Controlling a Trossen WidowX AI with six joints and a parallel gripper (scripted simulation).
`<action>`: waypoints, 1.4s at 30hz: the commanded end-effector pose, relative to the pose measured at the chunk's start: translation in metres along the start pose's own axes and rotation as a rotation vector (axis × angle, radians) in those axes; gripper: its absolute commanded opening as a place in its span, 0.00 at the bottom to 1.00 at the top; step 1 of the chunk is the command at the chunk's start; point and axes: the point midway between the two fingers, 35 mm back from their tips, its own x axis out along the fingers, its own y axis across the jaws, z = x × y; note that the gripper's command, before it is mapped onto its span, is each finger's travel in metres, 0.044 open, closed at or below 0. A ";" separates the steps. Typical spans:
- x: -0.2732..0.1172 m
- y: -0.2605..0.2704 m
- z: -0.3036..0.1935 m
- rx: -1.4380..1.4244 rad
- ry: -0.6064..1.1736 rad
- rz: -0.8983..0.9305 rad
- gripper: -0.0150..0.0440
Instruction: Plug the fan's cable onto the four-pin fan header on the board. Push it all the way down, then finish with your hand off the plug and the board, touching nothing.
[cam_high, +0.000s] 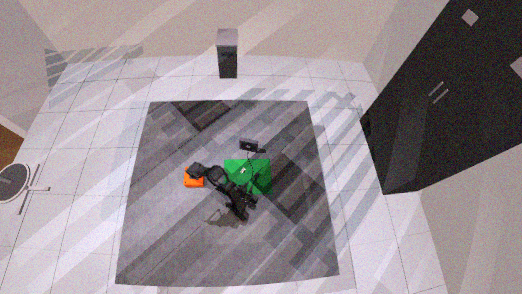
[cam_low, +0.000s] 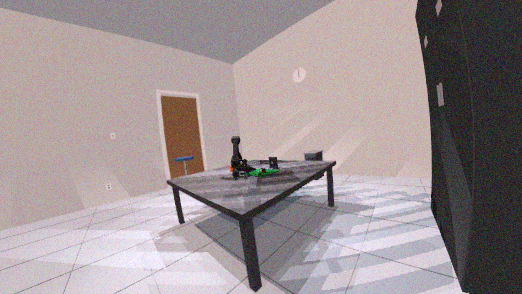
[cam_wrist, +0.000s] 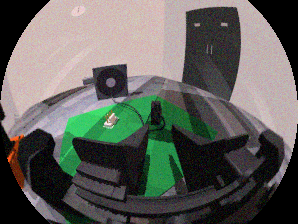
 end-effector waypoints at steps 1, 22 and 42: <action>-0.008 0.000 0.006 -0.005 -0.005 0.002 0.49; -0.024 0.008 0.040 -0.006 0.009 0.096 0.76; -0.004 0.035 0.042 0.013 0.372 0.402 1.00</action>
